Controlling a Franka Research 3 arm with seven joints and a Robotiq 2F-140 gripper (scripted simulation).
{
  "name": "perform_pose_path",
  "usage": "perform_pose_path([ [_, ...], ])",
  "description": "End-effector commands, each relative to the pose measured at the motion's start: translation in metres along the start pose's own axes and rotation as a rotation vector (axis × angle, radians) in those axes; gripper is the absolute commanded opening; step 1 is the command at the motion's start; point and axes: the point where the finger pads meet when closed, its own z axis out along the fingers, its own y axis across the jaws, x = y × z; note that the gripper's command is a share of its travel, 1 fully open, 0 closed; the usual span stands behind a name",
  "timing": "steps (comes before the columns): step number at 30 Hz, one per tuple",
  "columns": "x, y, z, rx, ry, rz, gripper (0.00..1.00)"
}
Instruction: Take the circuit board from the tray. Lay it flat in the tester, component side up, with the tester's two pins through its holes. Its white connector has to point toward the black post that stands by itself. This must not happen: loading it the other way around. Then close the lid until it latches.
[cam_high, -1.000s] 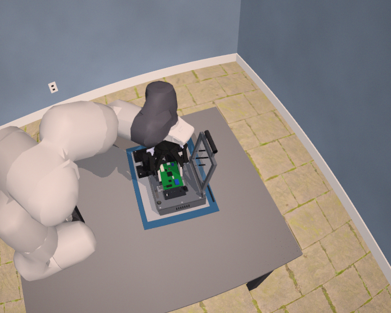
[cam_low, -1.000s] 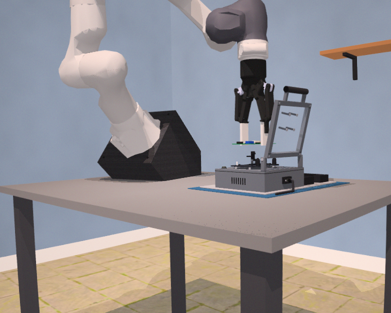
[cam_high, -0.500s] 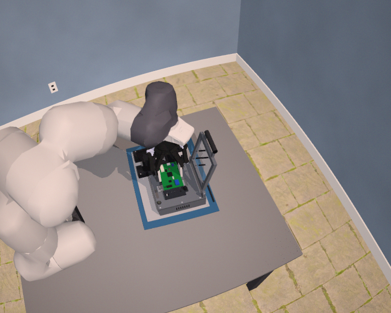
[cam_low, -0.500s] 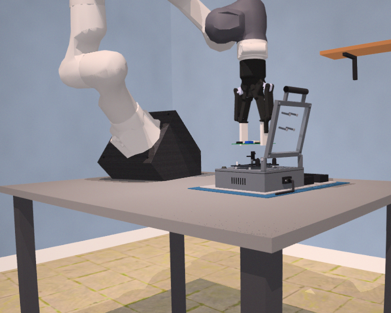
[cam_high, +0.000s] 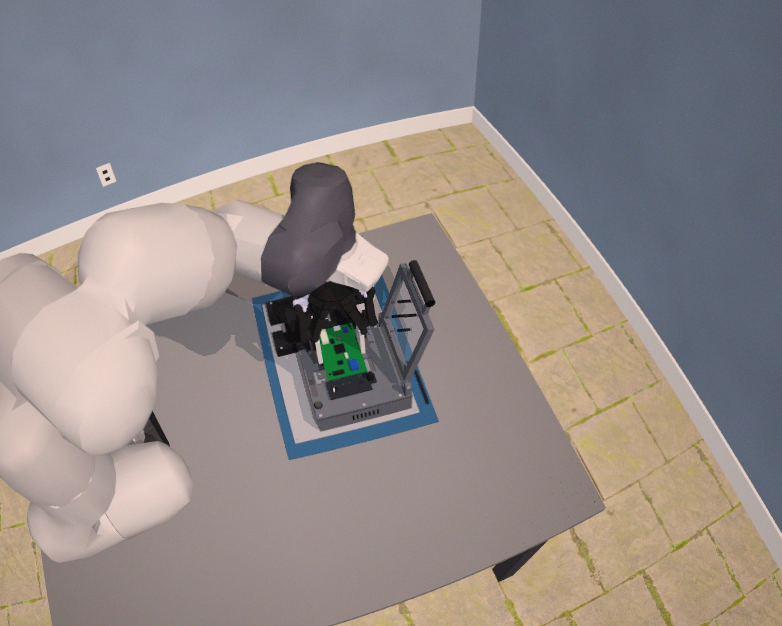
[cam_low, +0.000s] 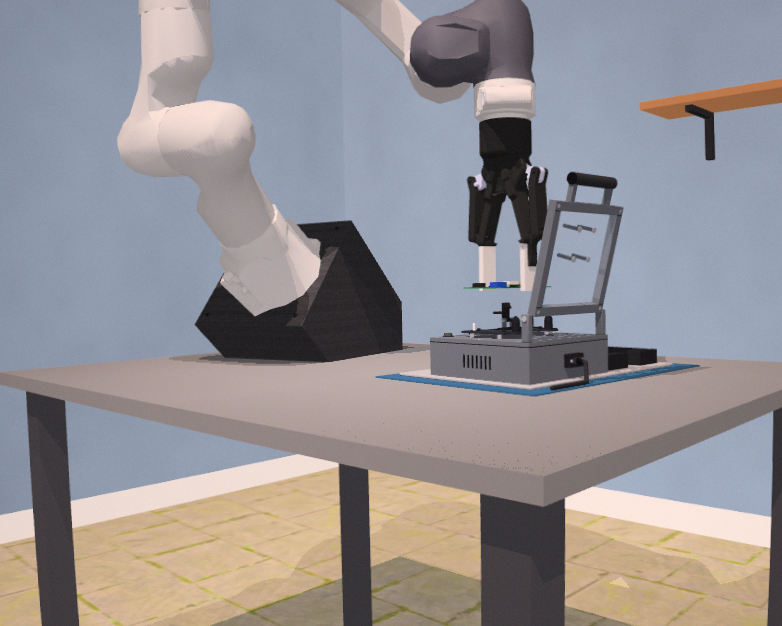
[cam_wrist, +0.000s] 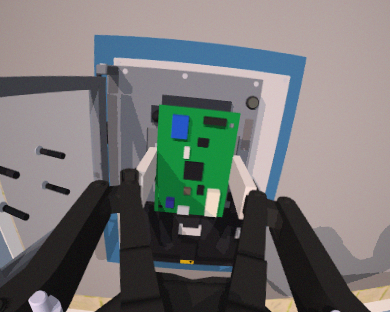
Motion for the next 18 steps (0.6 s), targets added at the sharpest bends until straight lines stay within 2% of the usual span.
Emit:
perform_pose_path([
  [1, -0.0006, -0.0005, -0.0005, 0.003, -0.003, -0.005, 0.46],
  [18, -0.0006, -0.0005, -0.0005, 0.003, -0.003, -0.010, 0.46],
])
